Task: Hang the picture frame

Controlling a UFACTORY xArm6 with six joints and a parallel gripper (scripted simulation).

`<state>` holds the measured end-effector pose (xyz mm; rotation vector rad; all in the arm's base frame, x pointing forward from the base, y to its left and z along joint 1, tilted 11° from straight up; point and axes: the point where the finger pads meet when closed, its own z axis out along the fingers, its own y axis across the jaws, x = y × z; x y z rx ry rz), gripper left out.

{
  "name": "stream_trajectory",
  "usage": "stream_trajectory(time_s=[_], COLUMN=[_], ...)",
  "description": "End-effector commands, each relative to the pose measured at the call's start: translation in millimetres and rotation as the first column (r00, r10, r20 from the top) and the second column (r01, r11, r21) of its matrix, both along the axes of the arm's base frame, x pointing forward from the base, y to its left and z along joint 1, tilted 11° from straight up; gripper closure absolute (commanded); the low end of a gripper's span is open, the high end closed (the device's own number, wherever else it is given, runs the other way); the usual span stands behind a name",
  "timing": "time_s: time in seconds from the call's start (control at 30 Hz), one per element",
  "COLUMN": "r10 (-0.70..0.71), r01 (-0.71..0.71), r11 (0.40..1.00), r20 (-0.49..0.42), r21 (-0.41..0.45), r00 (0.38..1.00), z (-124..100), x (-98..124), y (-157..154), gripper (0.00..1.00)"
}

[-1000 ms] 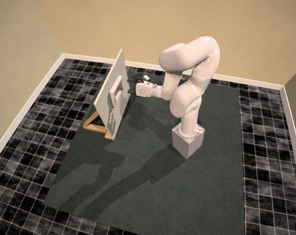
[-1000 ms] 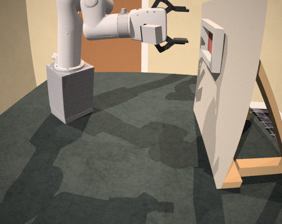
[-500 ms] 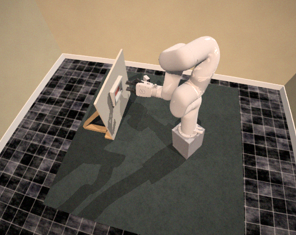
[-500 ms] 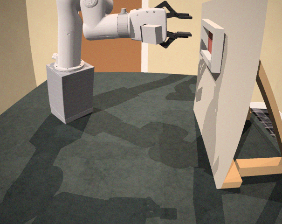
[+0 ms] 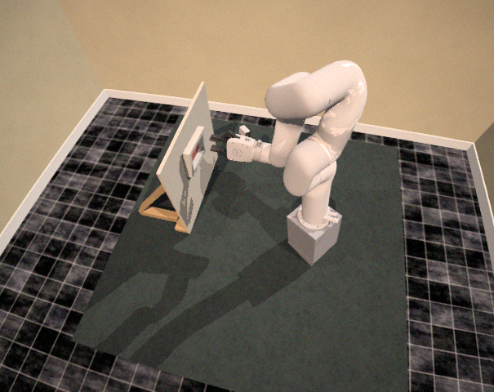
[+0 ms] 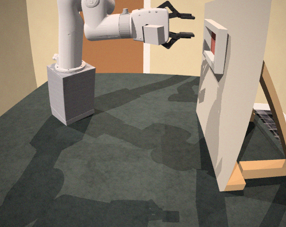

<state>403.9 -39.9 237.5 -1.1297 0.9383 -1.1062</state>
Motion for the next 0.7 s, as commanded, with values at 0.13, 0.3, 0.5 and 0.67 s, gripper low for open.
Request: stream_trajectory(time_s=[0.13, 0.3, 0.5, 0.67], r10=[0.0, 0.0, 0.001, 0.002], r01=[0.0, 0.0, -0.001, -0.002], r11=[1.0, 1.0, 1.0, 1.0], r20=[0.002, 0.002, 0.003, 0.005], r21=[-0.001, -0.001, 0.0, 0.001], r00=[1.0, 1.0, 1.0, 1.0], z=[1.0, 1.0, 1.2, 1.9], x=[0.4, 0.4, 0.8, 2.0], y=[-0.2, -0.2, -0.6, -1.8], gripper=[0.5, 0.5, 0.5, 0.5])
